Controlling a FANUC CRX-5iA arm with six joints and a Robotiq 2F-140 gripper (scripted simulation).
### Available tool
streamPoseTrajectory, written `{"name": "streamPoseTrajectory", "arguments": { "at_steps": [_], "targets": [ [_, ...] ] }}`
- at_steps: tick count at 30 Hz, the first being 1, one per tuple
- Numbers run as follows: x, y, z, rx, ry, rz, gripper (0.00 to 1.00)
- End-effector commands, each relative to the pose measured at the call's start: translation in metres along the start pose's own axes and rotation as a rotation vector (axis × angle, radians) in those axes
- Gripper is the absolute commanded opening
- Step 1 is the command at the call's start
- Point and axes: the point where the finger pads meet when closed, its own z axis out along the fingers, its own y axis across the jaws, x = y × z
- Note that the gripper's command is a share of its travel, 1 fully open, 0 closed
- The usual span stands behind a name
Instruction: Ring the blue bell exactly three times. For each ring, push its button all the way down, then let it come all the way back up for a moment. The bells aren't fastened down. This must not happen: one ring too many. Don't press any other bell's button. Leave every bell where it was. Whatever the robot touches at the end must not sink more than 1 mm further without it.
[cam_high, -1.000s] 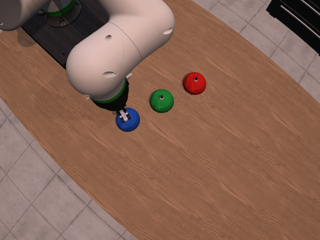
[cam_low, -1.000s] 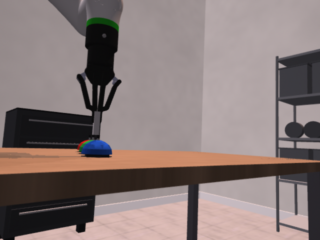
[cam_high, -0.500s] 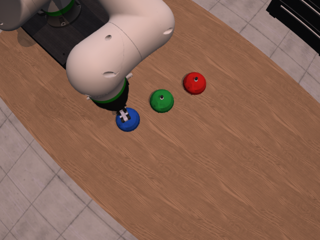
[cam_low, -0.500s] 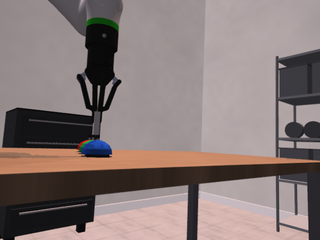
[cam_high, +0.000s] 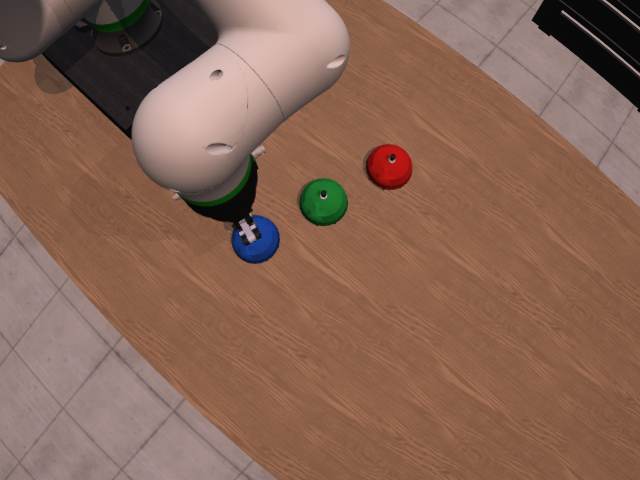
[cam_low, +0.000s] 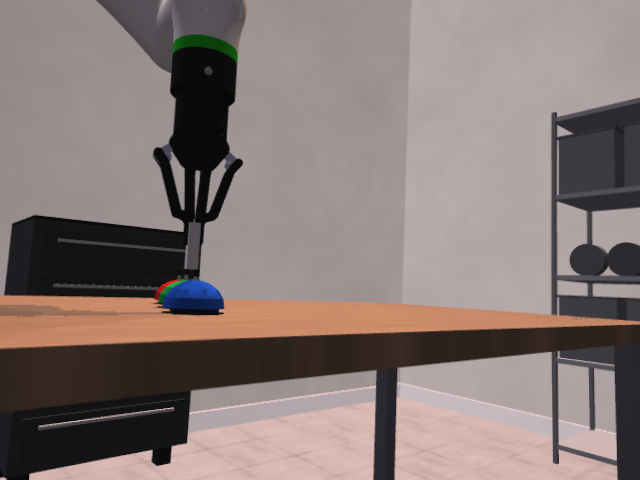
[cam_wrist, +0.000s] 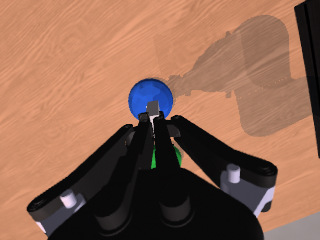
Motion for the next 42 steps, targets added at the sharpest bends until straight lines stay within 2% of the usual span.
{"name": "streamPoseTrajectory", "arguments": {
  "at_steps": [1, 42],
  "targets": [
    [0.0000, -0.0002, -0.0007, 0.000, 0.000, 0.000, 0.00],
    [0.0000, -0.0001, -0.0074, 0.000, 0.000, 0.000, 0.00]
  ]
}}
